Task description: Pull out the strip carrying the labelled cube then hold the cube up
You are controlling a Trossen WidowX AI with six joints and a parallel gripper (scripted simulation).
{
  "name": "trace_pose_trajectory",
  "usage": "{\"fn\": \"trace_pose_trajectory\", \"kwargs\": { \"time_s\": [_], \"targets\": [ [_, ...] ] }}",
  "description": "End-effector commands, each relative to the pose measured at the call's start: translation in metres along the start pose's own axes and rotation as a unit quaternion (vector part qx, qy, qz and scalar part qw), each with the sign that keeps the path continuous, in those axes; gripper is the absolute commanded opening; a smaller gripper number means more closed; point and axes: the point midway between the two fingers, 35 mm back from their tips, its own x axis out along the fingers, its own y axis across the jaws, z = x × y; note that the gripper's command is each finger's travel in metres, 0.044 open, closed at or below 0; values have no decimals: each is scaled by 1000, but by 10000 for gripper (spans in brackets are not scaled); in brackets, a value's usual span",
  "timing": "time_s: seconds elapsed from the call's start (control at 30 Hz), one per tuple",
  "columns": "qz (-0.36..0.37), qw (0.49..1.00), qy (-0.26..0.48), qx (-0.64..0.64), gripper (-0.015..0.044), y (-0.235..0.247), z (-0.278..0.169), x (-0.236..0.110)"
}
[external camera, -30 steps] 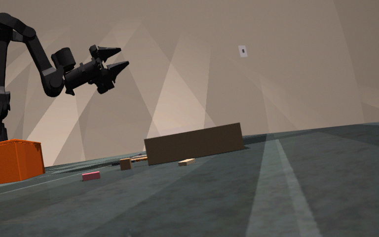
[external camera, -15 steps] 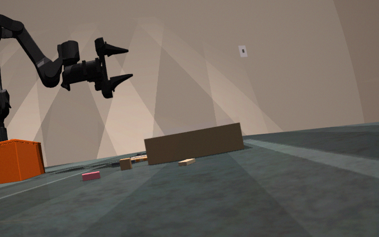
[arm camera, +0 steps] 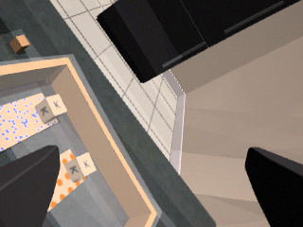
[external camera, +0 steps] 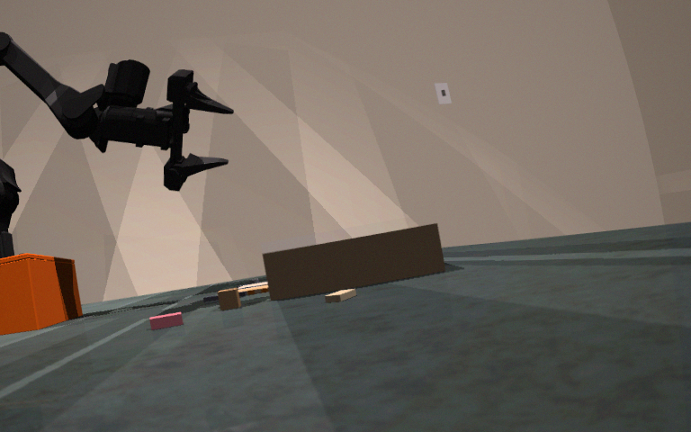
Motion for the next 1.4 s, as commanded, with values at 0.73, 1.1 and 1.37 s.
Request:
{"fn": "trace_pose_trajectory", "kwargs": {
  "time_s": [0.73,1.1,1.37],
  "targets": [
    [82,878,139,451,400,13,-60,-45],
    [156,822,264,481,164,33,-37,1],
    [203,749,405,483,0,75,-21,44]
  ]
}}
